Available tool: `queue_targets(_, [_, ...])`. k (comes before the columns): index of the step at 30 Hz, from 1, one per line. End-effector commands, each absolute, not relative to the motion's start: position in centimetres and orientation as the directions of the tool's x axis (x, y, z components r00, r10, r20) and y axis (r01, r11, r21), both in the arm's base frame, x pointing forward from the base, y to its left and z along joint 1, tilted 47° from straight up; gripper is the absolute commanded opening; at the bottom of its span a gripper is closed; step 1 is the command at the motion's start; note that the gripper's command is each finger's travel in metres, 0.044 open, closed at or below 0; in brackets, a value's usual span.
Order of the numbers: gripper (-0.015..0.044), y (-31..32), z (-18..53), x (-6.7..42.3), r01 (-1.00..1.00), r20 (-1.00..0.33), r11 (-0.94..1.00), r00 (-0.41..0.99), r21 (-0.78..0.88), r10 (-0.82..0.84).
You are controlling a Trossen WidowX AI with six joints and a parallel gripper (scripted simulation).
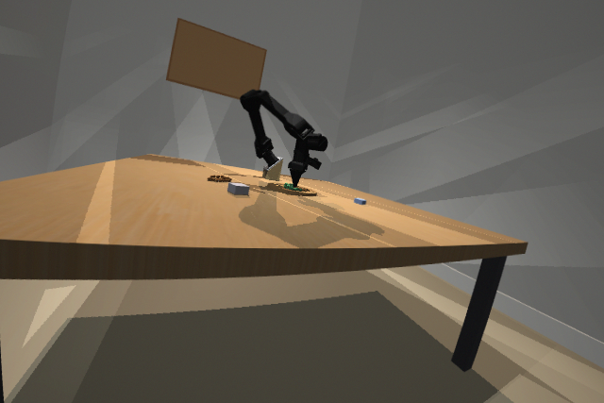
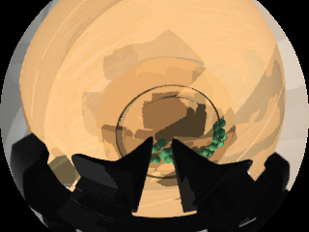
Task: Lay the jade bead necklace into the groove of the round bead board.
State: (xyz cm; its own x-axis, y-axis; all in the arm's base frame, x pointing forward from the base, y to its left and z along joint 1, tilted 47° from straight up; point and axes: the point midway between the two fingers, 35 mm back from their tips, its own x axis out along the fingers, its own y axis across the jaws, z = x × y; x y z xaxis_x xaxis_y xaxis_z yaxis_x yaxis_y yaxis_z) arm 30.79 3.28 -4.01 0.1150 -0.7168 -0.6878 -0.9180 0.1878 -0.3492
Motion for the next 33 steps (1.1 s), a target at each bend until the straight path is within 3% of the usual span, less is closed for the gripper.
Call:
queue_targets(1, [0.0087, 3.30, -4.00, 30.81, -0.918, -0.688, 0.188, 0.115, -0.350, -0.717])
queue_targets(14, [0.0000, 3.30, -4.00, 30.81, -0.918, -0.688, 0.188, 0.115, -0.350, -0.717])
queue_targets(33, [0.0000, 4.05, -3.22, 30.53, -0.921, -0.683, 0.180, 0.115, -0.345, -0.721])
